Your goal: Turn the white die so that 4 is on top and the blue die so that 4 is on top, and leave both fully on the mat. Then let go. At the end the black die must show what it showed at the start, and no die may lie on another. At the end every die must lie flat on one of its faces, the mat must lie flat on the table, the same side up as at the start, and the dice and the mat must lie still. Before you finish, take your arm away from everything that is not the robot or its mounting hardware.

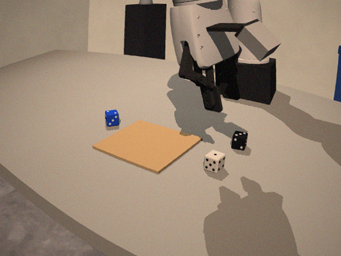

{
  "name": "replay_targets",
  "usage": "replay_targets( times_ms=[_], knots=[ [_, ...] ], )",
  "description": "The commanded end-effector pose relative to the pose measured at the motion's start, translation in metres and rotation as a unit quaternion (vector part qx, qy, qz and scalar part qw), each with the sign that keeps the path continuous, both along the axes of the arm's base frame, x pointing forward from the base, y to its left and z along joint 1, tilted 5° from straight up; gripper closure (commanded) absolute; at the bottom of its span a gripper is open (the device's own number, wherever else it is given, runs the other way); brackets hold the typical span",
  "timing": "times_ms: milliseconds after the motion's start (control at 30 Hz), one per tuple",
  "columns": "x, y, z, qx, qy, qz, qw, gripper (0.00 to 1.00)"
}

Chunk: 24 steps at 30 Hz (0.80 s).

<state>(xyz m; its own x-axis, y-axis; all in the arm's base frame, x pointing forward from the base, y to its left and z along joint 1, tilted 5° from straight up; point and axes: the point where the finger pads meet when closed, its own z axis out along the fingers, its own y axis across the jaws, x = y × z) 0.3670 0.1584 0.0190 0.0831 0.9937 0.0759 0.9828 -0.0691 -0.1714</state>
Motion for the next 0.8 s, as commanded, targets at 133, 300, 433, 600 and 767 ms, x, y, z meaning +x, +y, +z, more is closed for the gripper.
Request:
replay_targets(
  times_ms=[133,300,433,600,767],
  knots=[
    [0.024,0.027,0.022,-0.081,-0.085,-0.01,0.993,0.58],
    [0.026,0.031,0.025,-0.085,-0.096,-0.011,0.992,0.58],
    [0.026,0.032,0.025,-0.085,-0.098,-0.011,0.992,0.0],
    [0.026,0.032,0.025,-0.085,-0.098,-0.011,0.992,0.0],
    [0.026,0.031,0.022,-0.085,-0.097,-0.003,0.992,0.0]
  ],
)
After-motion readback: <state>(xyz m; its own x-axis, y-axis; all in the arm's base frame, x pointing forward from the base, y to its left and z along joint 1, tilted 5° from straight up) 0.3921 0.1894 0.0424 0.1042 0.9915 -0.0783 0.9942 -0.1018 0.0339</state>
